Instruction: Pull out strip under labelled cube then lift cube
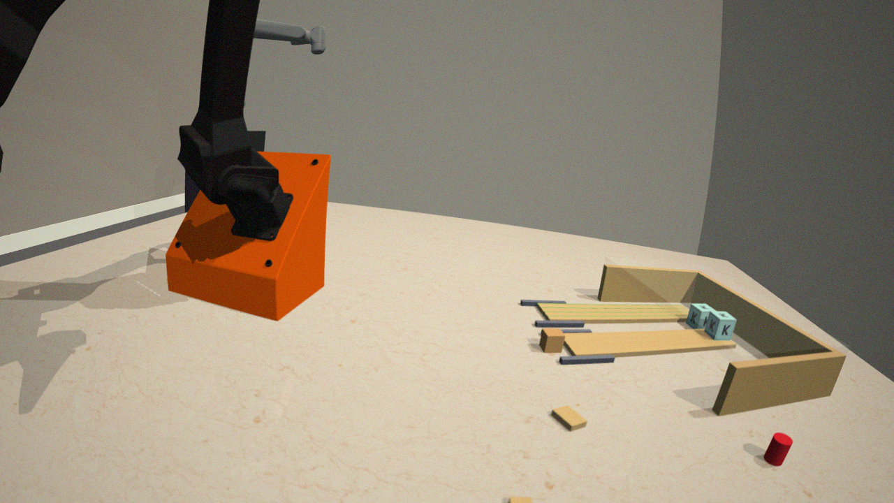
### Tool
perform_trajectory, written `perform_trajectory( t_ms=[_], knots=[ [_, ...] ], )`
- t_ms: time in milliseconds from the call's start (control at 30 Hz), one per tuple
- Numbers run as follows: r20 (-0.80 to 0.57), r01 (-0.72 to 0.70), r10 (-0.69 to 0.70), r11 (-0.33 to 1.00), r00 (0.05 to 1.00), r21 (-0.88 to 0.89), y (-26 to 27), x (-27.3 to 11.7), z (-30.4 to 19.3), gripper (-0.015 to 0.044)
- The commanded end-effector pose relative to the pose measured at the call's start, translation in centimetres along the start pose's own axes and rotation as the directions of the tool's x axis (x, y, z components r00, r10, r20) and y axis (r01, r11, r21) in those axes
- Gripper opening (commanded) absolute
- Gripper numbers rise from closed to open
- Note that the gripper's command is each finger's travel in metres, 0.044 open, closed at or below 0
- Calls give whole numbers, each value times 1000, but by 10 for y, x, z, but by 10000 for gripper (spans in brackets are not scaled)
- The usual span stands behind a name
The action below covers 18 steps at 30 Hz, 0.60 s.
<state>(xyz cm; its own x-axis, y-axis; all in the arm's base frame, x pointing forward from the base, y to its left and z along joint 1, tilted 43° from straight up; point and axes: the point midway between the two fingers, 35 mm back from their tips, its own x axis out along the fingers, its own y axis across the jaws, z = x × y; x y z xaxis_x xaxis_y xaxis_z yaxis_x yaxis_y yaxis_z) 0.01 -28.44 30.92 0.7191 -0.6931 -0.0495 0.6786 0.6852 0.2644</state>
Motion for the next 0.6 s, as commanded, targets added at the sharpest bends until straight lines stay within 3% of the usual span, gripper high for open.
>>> perform_trajectory(
  t_ms=[0,300,567],
  knots=[
    [-2,-1,1,1000,1000,2,0,2,-1,400],
    [-131,-61,69,996,989,63,35,84,-45,400],
    [-265,-160,163,986,950,34,103,143,-96,400]
  ],
)
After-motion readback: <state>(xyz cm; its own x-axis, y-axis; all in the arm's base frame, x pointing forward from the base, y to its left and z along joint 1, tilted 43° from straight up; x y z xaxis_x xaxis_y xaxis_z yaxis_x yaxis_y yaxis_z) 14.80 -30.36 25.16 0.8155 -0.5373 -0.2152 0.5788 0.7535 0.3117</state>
